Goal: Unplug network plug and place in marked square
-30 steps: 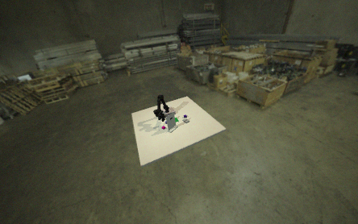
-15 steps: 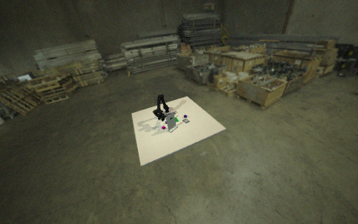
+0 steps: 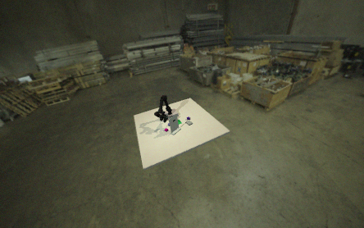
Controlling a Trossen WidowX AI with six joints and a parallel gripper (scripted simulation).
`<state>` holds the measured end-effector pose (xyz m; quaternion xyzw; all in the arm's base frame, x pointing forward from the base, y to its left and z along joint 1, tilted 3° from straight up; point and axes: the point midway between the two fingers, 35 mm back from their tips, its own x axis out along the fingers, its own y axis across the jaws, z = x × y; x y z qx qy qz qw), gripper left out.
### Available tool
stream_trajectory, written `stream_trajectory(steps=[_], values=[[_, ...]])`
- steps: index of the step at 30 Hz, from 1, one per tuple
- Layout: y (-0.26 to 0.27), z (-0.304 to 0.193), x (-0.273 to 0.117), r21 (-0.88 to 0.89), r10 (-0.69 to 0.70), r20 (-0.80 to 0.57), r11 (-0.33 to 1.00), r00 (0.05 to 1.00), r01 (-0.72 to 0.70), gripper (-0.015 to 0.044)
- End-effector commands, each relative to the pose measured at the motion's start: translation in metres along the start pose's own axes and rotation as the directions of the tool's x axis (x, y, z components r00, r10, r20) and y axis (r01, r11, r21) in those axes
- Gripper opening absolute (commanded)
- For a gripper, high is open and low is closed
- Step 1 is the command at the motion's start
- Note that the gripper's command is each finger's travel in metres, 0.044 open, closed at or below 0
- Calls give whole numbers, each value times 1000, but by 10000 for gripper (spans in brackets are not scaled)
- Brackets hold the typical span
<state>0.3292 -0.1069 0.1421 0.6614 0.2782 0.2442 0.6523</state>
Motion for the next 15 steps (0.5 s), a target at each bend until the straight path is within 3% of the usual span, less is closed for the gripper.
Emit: stream_trajectory(steps=[1,15], values=[[9,-1,-2,-12,4,-4,1000,1000,-4,0],[32,-10,-9,-12,10,-4,1000,1000,-10,0]])
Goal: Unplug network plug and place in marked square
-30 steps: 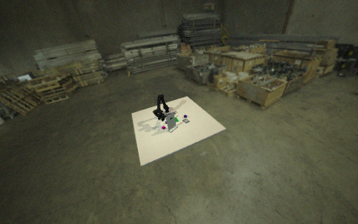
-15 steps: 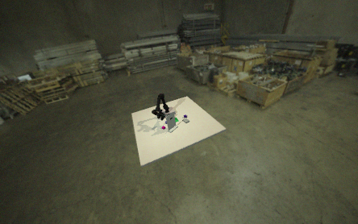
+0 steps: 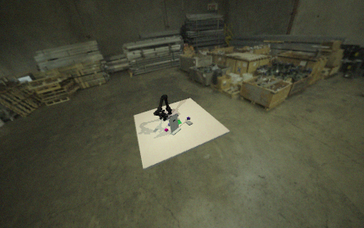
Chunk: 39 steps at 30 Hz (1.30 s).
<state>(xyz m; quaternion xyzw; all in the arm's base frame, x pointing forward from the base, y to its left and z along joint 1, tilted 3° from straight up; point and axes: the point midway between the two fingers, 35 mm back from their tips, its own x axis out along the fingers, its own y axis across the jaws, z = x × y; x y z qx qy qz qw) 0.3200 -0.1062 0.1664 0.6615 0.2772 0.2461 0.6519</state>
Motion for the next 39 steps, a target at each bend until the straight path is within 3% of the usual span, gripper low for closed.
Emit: stream_trajectory(steps=[1,10,39], values=[[10,-3,-2,-11,7,-2,1000,1000,-7,0],[11,-10,3,10,-23,-3,1000,1000,23,0],[-47,-81,67,236,-432,-20,874,902,424,0]])
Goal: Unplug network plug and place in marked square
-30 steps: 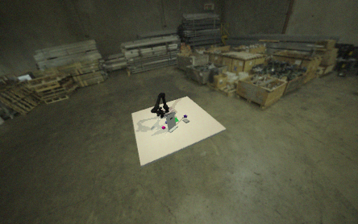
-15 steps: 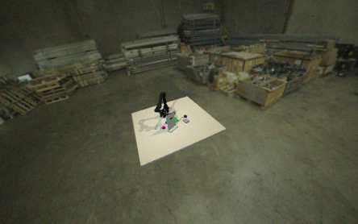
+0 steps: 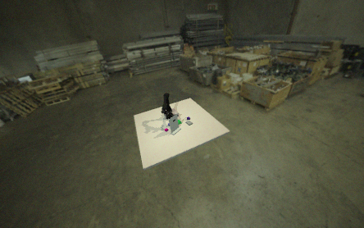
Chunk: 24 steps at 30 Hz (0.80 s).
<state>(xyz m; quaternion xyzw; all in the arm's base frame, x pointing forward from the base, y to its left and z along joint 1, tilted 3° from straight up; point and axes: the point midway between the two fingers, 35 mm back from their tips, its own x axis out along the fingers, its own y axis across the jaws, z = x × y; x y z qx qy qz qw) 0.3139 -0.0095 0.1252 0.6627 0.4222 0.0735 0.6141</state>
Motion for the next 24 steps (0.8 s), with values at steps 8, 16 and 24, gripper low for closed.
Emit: stream_trajectory(steps=[8,16,24], values=[[-22,-24,19,67,-148,50,987,988,145,0],[-39,-39,28,106,-242,95,967,966,232,0],[-56,-53,33,141,-323,148,943,935,303,0]])
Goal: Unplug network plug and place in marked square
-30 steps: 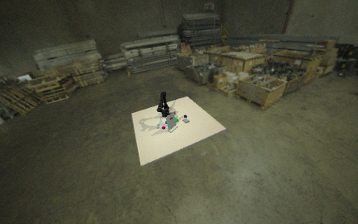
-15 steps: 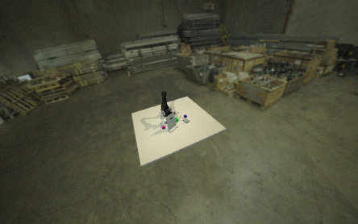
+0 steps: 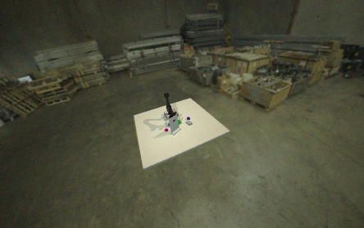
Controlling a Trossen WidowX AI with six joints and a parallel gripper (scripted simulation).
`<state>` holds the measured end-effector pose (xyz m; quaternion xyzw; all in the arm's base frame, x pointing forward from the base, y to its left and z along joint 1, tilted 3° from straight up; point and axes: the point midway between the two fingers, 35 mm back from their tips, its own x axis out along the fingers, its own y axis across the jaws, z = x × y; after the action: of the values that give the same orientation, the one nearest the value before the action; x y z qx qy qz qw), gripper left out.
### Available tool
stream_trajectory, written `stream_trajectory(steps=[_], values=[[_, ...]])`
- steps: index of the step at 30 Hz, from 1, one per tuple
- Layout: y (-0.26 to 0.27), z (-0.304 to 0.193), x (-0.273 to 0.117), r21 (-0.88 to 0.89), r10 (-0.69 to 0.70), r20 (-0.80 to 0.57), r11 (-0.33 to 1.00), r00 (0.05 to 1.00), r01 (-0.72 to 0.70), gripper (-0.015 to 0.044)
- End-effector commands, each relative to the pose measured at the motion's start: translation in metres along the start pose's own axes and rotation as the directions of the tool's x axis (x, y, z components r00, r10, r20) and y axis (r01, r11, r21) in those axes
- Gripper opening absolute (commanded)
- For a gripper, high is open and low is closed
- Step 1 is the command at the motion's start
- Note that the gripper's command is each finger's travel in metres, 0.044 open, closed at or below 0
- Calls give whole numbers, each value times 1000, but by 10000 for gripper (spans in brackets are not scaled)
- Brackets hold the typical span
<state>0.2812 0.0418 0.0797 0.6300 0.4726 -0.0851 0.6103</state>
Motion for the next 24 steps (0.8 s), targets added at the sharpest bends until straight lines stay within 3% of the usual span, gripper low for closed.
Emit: stream_trajectory(steps=[1,24], values=[[-9,-6,3,15,-39,39,999,999,38,0],[-55,-28,8,72,-169,265,985,949,156,0]])
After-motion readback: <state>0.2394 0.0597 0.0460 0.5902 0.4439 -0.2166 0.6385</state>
